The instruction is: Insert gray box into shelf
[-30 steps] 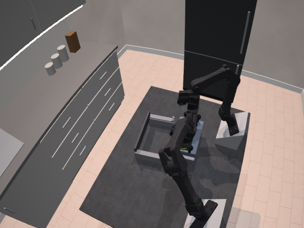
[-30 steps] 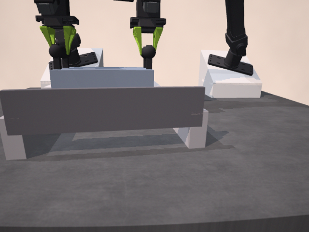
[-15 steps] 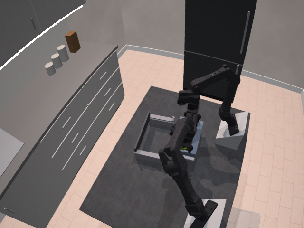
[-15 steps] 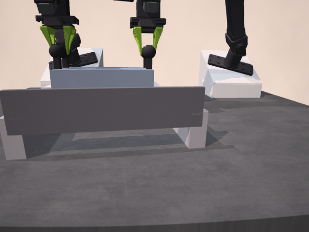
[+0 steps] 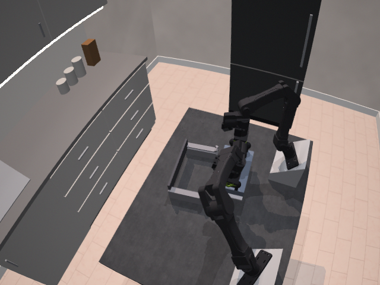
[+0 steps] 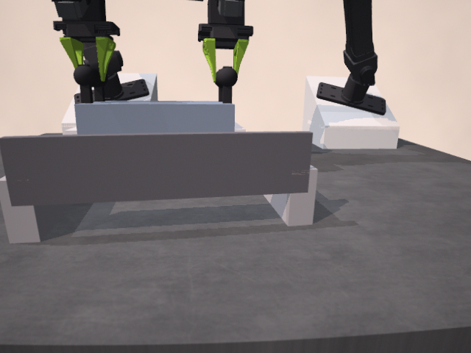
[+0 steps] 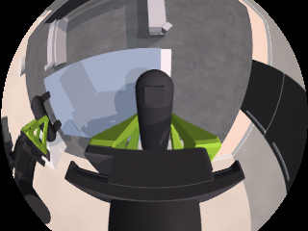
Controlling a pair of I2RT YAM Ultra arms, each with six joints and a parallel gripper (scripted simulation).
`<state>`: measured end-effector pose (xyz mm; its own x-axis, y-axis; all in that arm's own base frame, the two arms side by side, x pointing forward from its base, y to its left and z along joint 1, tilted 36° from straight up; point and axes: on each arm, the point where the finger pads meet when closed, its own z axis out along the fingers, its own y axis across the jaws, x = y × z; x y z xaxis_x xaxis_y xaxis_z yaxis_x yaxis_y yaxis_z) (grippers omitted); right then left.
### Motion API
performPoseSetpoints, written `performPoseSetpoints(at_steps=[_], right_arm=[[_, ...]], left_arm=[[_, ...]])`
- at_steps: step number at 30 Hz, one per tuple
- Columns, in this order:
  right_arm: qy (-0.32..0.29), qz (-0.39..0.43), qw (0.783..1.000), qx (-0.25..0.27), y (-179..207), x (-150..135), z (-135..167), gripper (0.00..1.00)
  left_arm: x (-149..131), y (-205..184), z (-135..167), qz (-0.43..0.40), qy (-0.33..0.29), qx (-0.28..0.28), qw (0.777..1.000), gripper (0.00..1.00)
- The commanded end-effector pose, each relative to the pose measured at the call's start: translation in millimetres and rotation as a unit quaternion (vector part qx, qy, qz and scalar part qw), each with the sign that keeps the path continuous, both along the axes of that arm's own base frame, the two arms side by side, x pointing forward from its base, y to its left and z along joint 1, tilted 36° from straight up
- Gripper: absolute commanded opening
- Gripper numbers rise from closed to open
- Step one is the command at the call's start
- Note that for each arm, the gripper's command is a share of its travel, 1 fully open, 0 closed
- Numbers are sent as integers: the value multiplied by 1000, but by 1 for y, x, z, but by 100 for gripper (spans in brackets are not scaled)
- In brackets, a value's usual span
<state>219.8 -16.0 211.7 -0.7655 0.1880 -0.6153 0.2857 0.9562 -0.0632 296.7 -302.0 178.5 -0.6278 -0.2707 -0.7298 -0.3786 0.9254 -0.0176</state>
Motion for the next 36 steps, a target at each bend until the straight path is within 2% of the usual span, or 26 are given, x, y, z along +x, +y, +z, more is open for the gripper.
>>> performPoseSetpoints(at_steps=[1,2,3,4,9,11,12,17,18,21,23,26,27,28,30,31,32,36], right_arm=[[-46,9,999,8,6,5,24,16],[-54,11,998,10,7,6,28,16],[-52,10,999,10,7,6,27,16],[-25,6,1000,3,6,1,2,16],[-46,24,999,12,13,7,22,16],[-27,25,999,8,16,13,14,16],[-36,25,999,10,15,11,18,16],[-45,20,999,6,12,8,21,16],[-29,15,999,5,13,10,11,16],[-13,18,1000,4,15,4,-4,16],[-35,19,999,4,15,7,12,16],[-41,21,999,8,17,9,16,16],[-40,21,999,7,18,9,15,16],[-35,22,999,5,19,10,12,16],[3,24,1000,-2,19,4,-16,16],[-15,26,1000,5,21,6,-4,16],[-25,30,999,5,21,7,4,16],[-10,25,1000,-2,24,13,-3,16]], left_arm=[[-10,-20,33,-18,-36,-50,998,16],[-11,-22,37,-19,-39,-59,997,16],[-16,-11,17,-19,-25,-30,999,16],[-16,-13,16,-17,-28,-35,999,16],[-14,-15,30,-23,-32,-43,998,16],[-14,-17,31,-23,-34,-47,998,16],[-18,-9,15,-20,-24,-28,999,16],[-16,-14,27,-22,-31,-45,998,16],[-18,-7,11,-15,-22,-31,999,16],[-21,-9,13,-14,-22,-41,999,16],[-23,-9,11,-11,-22,-46,999,16],[-19,-12,22,-15,-29,-55,998,16],[-25,-2,2,-11,-17,-30,999,16],[-24,-6,8,-10,-22,-43,999,16],[-25,-5,7,-10,-20,-43,999,16],[-27,-2,1,-8,-16,-38,999,16],[-26,-7,8,-11,-21,-45,999,16],[-29,0,-2,-5,-16,-40,999,16]])
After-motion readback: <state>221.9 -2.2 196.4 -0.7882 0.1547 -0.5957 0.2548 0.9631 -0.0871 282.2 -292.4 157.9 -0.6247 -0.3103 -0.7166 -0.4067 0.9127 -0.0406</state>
